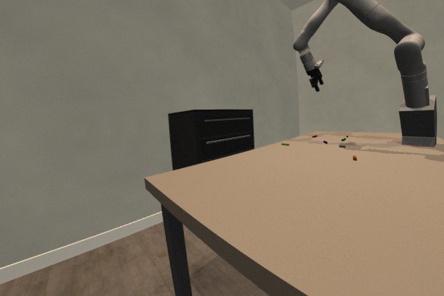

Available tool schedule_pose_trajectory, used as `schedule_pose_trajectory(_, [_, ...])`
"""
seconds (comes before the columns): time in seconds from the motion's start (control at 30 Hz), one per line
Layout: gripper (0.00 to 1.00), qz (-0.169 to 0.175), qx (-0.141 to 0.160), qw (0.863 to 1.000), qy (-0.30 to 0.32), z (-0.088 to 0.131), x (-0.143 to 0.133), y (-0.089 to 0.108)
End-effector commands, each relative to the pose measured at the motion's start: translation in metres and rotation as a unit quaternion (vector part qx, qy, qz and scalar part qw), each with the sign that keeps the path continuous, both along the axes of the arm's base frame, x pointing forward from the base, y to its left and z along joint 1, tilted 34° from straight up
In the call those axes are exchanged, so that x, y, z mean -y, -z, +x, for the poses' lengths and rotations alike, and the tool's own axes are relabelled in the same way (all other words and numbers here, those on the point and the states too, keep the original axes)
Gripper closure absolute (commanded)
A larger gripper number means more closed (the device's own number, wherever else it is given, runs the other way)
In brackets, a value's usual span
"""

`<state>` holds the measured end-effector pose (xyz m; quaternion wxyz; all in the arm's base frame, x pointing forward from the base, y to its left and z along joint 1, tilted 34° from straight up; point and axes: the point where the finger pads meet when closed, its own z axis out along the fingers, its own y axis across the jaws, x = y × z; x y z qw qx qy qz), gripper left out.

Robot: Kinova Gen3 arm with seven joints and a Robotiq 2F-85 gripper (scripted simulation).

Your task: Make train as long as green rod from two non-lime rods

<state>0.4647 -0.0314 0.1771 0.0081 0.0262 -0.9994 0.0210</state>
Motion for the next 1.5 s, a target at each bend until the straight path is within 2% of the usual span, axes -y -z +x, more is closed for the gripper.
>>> schedule_pose_trajectory(0.0, [0.0, -0.001, 0.002, 1.0, 0.001, 0.0, 0.001, -0.002])
schedule_pose_trajectory(0.03, [0.0, 0.01, 0.005, 1.0, 0.013, -0.007, -0.015, -0.012])
schedule_pose_trajectory(0.3, [0.0, 0.01, 0.005, 1.0, 0.013, -0.007, -0.015, -0.012])
schedule_pose_trajectory(0.33, [0.0, 0.02, 0.008, 0.999, 0.025, -0.014, -0.031, -0.022])
schedule_pose_trajectory(0.6, [0.0, 0.02, 0.008, 0.999, 0.025, -0.014, -0.031, -0.022])
schedule_pose_trajectory(0.63, [0.0, 0.034, 0.005, 0.999, 0.03, -0.018, -0.045, -0.02])
schedule_pose_trajectory(0.77, [0.0, 0.034, 0.005, 0.999, 0.03, -0.018, -0.045, -0.02])
schedule_pose_trajectory(0.8, [0.0, 0.048, 0.001, 0.998, 0.035, -0.022, -0.059, -0.017])
schedule_pose_trajectory(0.93, [0.0, 0.048, 0.001, 0.998, 0.035, -0.022, -0.059, -0.017])
schedule_pose_trajectory(0.97, [0.0, 0.061, -0.003, 0.997, 0.04, -0.026, -0.074, -0.015])
schedule_pose_trajectory(1.1, [0.0, 0.061, -0.003, 0.997, 0.04, -0.026, -0.074, -0.015])
schedule_pose_trajectory(1.13, [0.0, 0.074, -0.008, 0.996, 0.046, -0.03, -0.088, -0.012])
schedule_pose_trajectory(1.3, [0.0, 0.074, -0.008, 0.996, 0.046, -0.03, -0.088, -0.012])
schedule_pose_trajectory(1.33, [0.0, 0.088, -0.012, 0.995, 0.051, -0.034, -0.102, -0.01])
schedule_pose_trajectory(1.47, [0.0, 0.088, -0.012, 0.995, 0.051, -0.034, -0.102, -0.01])
